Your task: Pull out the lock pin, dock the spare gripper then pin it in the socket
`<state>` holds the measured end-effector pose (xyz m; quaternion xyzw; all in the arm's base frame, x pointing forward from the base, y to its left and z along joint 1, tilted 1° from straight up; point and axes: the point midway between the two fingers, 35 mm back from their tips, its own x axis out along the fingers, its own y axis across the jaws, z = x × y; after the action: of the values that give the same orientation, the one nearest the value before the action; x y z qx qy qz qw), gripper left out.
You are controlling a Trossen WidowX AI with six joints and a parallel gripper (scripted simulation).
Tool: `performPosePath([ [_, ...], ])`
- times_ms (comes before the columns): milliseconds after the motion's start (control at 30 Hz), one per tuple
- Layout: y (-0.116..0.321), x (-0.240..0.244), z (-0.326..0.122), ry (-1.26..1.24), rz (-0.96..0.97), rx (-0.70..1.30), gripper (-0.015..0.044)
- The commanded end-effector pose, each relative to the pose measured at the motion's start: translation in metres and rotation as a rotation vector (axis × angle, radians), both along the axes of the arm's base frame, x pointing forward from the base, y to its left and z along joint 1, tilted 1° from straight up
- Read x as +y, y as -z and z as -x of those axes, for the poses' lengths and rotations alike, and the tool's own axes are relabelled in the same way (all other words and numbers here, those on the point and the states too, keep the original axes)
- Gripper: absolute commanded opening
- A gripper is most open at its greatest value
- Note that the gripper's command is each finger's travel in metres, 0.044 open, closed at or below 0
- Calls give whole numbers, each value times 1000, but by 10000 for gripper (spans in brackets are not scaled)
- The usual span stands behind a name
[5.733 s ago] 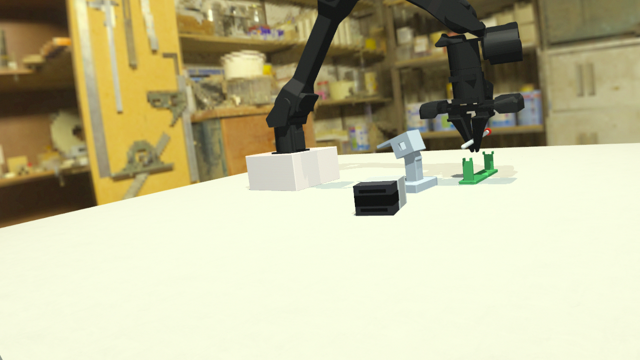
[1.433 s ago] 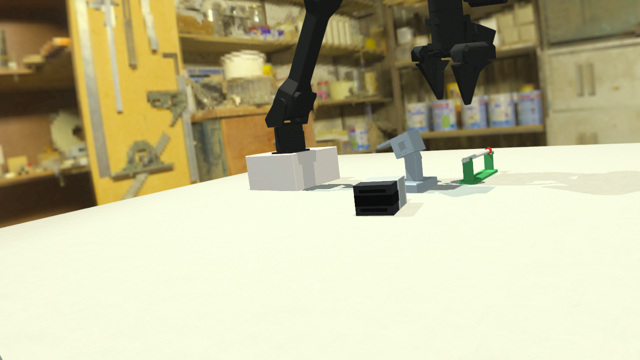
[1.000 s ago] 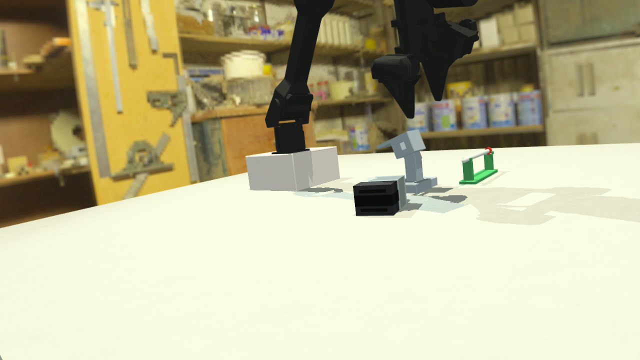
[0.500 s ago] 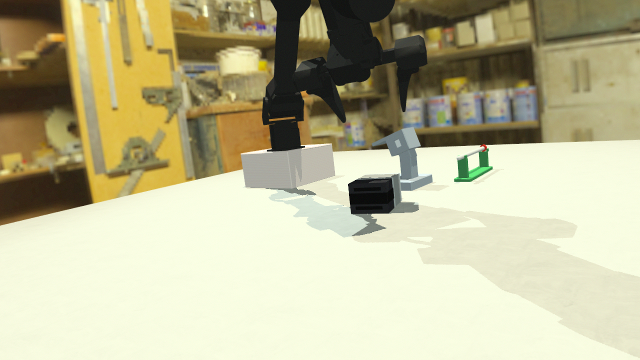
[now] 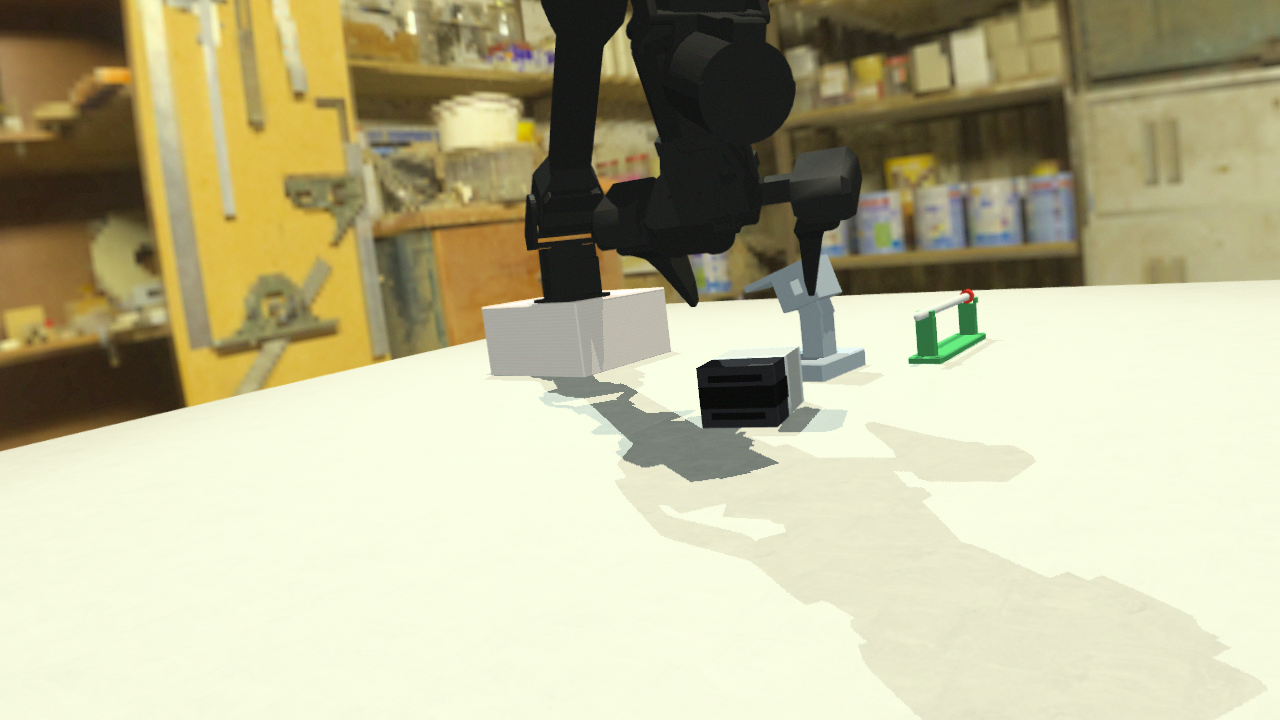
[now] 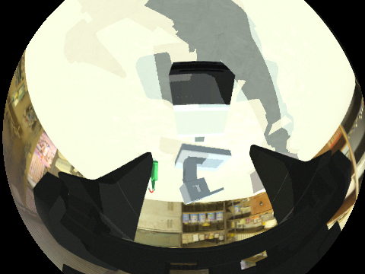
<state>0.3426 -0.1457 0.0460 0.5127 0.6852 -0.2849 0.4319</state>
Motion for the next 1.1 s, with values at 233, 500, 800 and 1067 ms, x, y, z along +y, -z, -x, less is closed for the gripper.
performPosePath([
  [233, 29, 2, 3, 10, -21, 27, 440],
  [500, 42, 2, 1, 10, -21, 27, 440],
  [800, 57, 2, 1, 10, -22, 27, 440],
  [1067, 70, 3, 0, 10, -22, 27, 440],
])
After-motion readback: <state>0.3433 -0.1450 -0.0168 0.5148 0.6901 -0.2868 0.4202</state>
